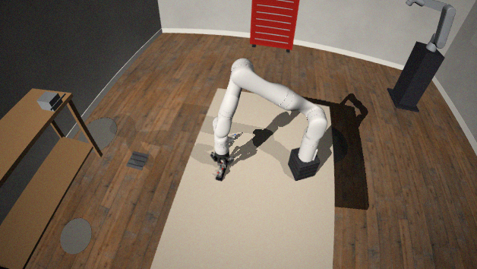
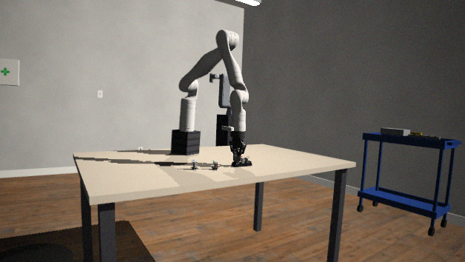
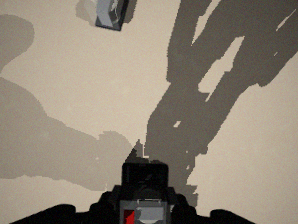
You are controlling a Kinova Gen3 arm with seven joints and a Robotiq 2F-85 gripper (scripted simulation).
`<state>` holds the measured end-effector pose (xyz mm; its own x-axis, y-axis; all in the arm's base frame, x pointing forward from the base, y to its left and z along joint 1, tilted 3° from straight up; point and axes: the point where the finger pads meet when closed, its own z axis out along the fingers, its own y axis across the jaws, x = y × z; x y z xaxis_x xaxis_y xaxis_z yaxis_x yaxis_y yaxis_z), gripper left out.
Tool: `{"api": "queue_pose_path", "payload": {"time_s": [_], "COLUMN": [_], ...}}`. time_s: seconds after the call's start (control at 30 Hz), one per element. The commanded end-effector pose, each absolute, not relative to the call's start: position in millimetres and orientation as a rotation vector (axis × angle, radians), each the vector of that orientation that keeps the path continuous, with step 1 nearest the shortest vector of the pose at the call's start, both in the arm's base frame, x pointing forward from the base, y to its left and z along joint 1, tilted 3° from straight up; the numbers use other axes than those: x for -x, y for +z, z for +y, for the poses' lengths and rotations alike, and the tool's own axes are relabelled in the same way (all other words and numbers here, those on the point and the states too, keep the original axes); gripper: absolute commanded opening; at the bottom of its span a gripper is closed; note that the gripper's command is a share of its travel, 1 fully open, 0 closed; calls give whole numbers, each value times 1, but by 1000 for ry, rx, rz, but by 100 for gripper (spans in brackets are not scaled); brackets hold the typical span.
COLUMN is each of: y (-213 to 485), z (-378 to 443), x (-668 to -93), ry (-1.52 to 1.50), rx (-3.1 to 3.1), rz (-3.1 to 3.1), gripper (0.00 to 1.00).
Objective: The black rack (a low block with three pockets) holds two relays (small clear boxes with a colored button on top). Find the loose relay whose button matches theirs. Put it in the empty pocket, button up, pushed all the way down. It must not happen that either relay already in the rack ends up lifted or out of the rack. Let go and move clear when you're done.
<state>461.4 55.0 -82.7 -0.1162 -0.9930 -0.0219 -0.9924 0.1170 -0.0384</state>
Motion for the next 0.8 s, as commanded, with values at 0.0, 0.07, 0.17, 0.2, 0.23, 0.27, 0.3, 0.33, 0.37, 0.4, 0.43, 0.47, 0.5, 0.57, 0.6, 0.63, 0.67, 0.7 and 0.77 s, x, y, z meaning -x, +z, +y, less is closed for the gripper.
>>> {"api": "queue_pose_path", "payload": {"time_s": [0.0, 0.07, 0.17, 0.2, 0.23, 0.27, 0.3, 0.33, 0.37, 0.4, 0.43, 0.47, 0.5, 0.57, 0.6, 0.63, 0.67, 0.7, 0.77], "y": [-83, -84, -85, -85, -86, -86, -86, -87, -87, -87, -87, -87, -87, -88, -88, -88, -89, -89, -89], "z": [55, 55, 55, 55, 55, 55, 55, 55, 55, 55, 55, 55, 55, 55, 55, 55, 55, 55, 55], "x": [-462, -462, -462, -462, -462, -462, -462, -462, -462, -462, -462, -462, -462, -462, -462, -462, -462, -462, -462], "ry": [-23, -23, -23, -23, -23, -23, -23, -23, -23, -23, -23, -23, -23, -23, -23, -23, -23, -23, -23], "rx": [2060, 2060, 2060, 2060, 2060, 2060, 2060, 2060, 2060, 2060, 2060, 2060, 2060, 2060, 2060, 2060, 2060, 2060, 2060], "rz": [2316, 2316, 2316, 2316, 2316, 2316, 2316, 2316, 2316, 2316, 2316, 2316, 2316, 2316, 2316, 2316, 2316, 2316, 2316], "gripper": [0, 0, 0, 0, 0, 0, 0, 0, 0, 0, 0, 0, 0, 0, 0, 0, 0, 0, 0]}}
